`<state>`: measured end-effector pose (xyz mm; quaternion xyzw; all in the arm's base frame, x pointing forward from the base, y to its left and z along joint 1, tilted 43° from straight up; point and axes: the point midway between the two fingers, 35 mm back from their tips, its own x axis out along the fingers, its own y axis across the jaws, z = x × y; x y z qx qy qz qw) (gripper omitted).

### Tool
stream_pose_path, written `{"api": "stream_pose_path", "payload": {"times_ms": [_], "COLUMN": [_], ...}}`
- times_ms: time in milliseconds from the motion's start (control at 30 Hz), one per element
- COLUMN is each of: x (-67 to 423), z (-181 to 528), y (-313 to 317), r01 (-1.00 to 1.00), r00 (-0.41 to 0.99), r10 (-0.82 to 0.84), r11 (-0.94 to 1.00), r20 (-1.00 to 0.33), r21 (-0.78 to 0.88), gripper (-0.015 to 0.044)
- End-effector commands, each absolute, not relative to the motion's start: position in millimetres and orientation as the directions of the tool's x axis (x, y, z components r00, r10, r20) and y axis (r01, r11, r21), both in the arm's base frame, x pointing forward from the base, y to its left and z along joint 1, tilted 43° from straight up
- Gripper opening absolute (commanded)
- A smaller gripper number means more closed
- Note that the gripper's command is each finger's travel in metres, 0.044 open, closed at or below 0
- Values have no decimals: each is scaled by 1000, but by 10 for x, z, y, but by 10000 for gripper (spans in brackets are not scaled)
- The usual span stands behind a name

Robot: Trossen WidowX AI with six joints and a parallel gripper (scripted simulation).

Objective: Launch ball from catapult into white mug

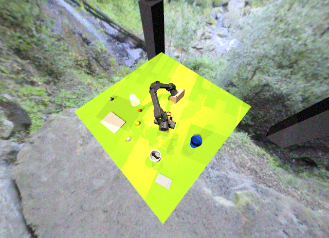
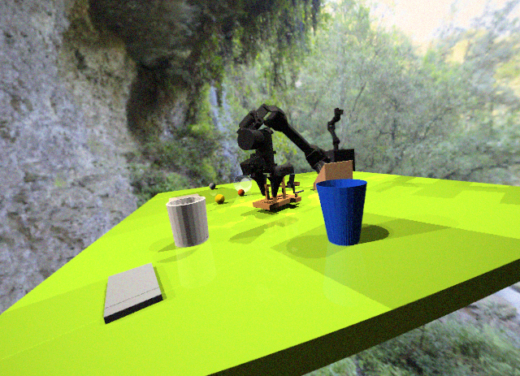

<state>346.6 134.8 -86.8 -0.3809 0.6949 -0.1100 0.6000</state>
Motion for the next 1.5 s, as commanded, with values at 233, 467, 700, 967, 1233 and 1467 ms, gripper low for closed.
{"api": "stream_pose_path", "payload": {"times_ms": [233,467,700,967,1233,1467], "x": [3462,3464,3464,3467,3449,3479], "z": [-998,-975,-975,-959,-250,-336], "y": [1224,1246,1246,1263,1901,1847], "r01": [-403,-398,-398,-398,-400,-403], "r00": [14,10,10,10,8,23], "r10": [-664,-662,-662,-662,-659,-655], "r11": [681,685,685,685,687,685], "r20": [-748,-749,-749,-750,-752,-755], "r21": [-612,-610,-610,-610,-606,-607], "gripper": [0,0,184,394,440,440]}}
